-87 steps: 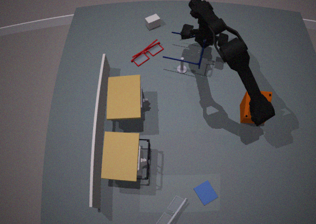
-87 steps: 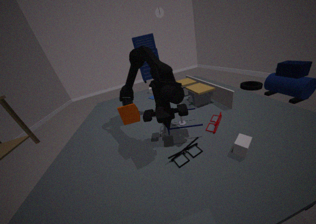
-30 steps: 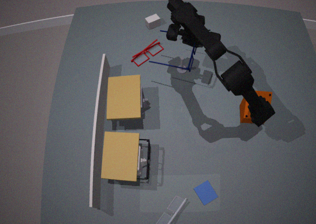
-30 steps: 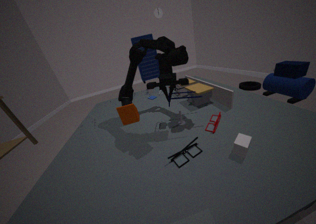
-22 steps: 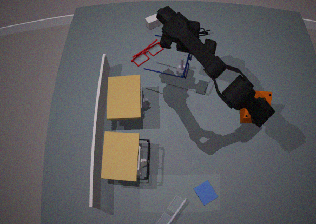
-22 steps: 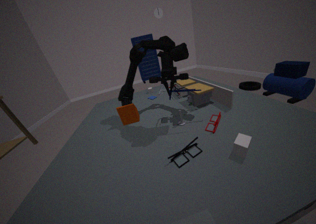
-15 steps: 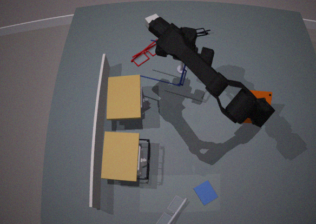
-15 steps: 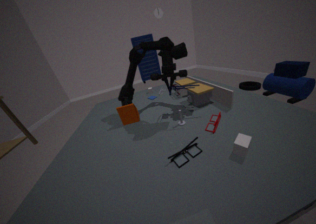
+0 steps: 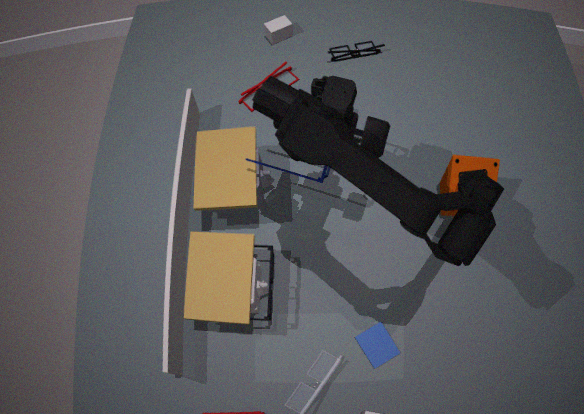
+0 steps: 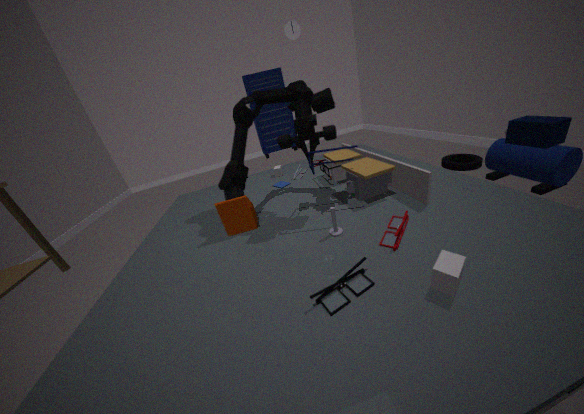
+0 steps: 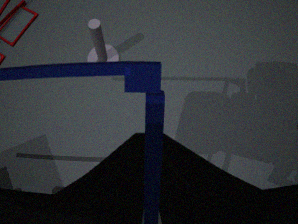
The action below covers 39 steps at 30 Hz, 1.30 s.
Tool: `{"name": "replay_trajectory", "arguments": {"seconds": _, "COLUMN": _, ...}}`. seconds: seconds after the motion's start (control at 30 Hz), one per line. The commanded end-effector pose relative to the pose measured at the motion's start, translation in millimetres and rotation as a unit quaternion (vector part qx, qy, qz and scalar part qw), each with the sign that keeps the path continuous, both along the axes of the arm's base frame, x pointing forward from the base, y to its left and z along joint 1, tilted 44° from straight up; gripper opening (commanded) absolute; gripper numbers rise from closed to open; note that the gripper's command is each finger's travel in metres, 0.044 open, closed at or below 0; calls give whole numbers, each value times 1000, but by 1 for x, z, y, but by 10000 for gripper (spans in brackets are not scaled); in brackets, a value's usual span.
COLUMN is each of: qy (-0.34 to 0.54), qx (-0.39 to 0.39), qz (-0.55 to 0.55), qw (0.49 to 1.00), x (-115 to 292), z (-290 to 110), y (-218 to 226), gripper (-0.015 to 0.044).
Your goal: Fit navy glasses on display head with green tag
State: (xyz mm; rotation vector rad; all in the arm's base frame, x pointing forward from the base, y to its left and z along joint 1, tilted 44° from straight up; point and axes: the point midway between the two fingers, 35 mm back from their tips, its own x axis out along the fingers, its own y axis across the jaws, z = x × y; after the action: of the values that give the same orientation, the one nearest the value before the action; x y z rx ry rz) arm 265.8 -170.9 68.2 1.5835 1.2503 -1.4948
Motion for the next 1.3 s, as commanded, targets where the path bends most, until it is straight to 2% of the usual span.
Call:
{"name": "replay_trajectory", "arguments": {"seconds": 0.0, "qy": -1, "qx": -27, "qz": -3, "qw": 1000, "x": 0, "z": 16, "y": 16, "gripper": 0}}
{"name": "replay_trajectory", "arguments": {"seconds": 0.6, "qy": -47, "qx": -118, "qz": -23, "qw": 992, "x": -11, "z": 74, "y": 77, "gripper": 0}}
{"name": "replay_trajectory", "arguments": {"seconds": 1.27, "qy": -141, "qx": -178, "qz": -63, "qw": 972, "x": -48, "z": 119, "y": 132, "gripper": 0}}
